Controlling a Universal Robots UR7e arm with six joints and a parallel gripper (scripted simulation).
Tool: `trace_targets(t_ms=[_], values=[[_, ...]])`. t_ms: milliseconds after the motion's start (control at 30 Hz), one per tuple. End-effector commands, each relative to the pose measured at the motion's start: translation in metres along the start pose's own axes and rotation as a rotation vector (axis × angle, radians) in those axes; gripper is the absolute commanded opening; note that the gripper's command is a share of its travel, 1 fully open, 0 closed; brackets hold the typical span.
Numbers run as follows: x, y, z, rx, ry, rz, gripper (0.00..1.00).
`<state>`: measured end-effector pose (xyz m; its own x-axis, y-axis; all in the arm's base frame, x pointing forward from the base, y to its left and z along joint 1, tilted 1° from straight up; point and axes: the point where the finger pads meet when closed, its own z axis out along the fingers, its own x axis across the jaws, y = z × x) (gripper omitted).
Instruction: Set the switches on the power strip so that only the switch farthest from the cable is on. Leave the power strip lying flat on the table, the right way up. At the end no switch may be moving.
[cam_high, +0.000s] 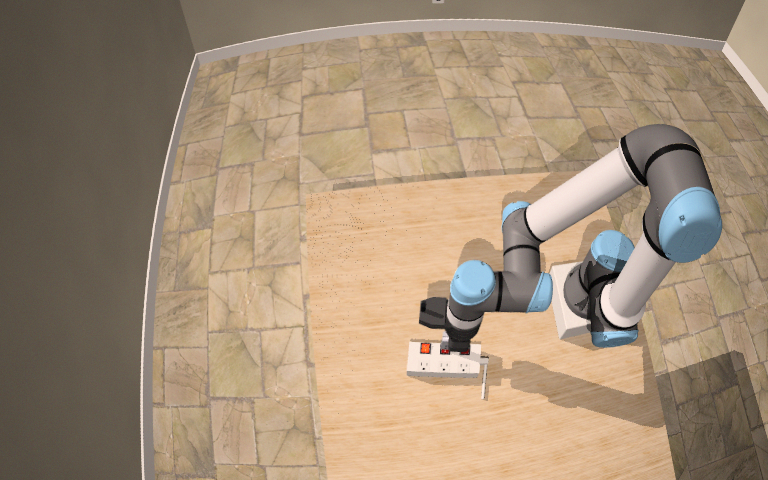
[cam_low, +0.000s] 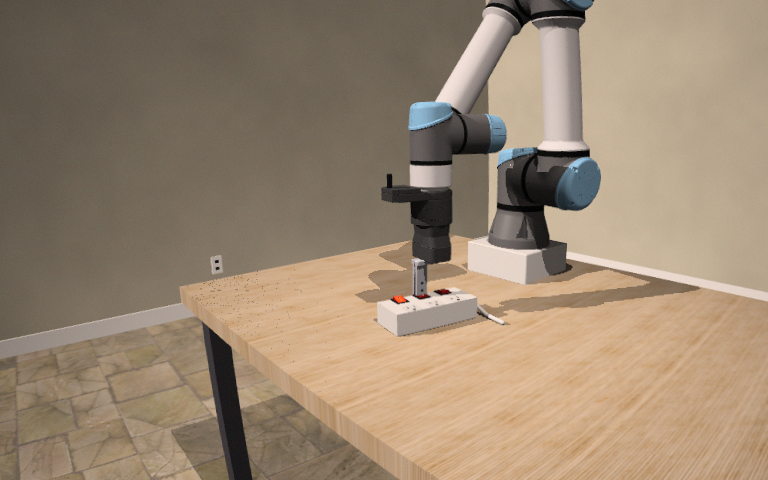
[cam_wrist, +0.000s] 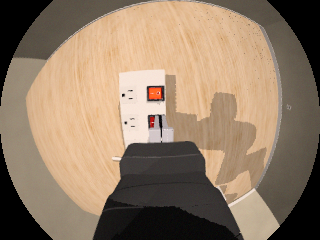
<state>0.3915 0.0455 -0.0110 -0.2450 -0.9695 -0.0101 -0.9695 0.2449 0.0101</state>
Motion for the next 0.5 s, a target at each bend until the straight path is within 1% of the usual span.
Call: trace_targets(t_ms=[0,467], values=[[-0.0001,0.0005,0.0011,-0.002,-0.001,0.0,0.0],[-0.0001,0.0005,0.0013,-0.002,-0.001,0.0,0.0]])
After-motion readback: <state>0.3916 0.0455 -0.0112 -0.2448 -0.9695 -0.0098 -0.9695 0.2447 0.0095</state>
